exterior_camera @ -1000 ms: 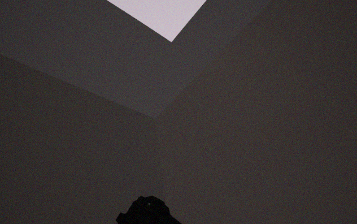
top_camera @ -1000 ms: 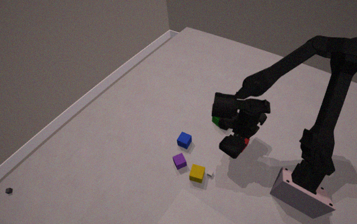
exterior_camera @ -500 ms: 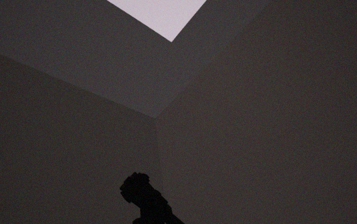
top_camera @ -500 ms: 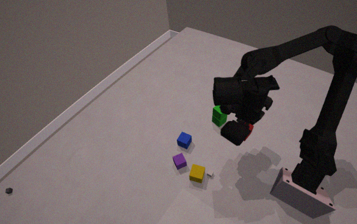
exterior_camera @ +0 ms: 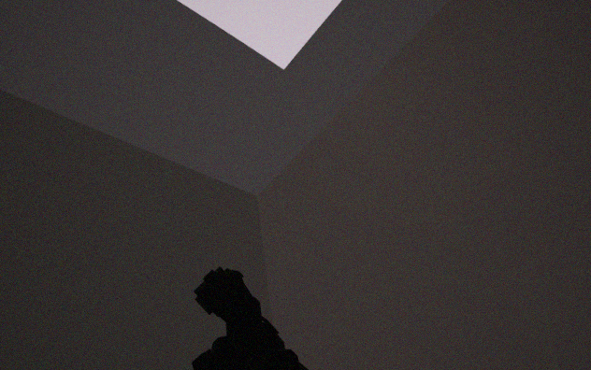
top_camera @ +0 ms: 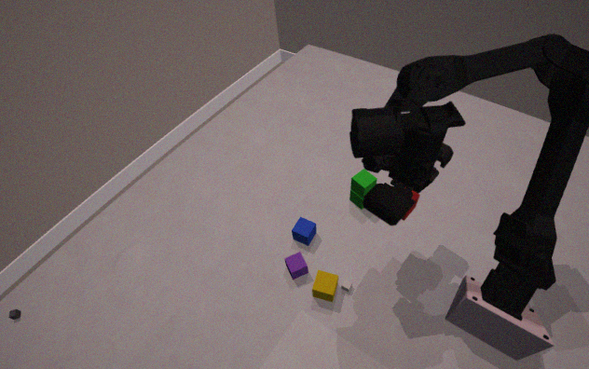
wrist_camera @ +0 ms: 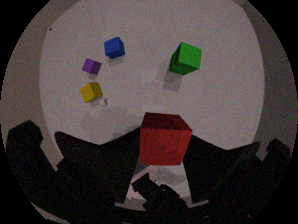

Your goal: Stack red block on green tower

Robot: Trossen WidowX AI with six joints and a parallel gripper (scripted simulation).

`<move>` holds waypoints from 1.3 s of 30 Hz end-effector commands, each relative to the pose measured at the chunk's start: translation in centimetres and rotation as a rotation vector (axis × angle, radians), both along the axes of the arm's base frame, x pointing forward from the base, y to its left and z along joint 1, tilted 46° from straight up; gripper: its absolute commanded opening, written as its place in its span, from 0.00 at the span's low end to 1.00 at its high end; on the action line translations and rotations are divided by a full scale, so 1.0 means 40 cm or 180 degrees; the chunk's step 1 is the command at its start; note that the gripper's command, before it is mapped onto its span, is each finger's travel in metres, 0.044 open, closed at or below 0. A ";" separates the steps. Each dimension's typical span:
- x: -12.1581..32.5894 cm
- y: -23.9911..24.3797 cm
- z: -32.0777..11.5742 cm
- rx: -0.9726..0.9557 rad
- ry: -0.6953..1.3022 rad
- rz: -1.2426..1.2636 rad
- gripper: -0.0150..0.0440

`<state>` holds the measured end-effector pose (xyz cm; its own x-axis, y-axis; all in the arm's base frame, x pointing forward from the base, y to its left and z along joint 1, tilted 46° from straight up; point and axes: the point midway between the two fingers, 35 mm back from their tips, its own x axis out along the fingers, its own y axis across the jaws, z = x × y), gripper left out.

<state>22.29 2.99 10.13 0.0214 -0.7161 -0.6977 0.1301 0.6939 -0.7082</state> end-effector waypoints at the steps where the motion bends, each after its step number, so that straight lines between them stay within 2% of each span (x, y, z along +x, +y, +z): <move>1: 0.035 -0.002 0.011 0.0006 0.0009 0.0002 0.25; 23: 0.251 -0.094 0.104 -0.0014 -0.0009 -0.0002 0.25; 39: 0.261 -0.159 0.055 -0.0020 -0.0012 -0.0003 0.25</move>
<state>32.99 -2.68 12.89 0.0286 -0.7157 -0.6978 0.1410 0.6940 -0.7060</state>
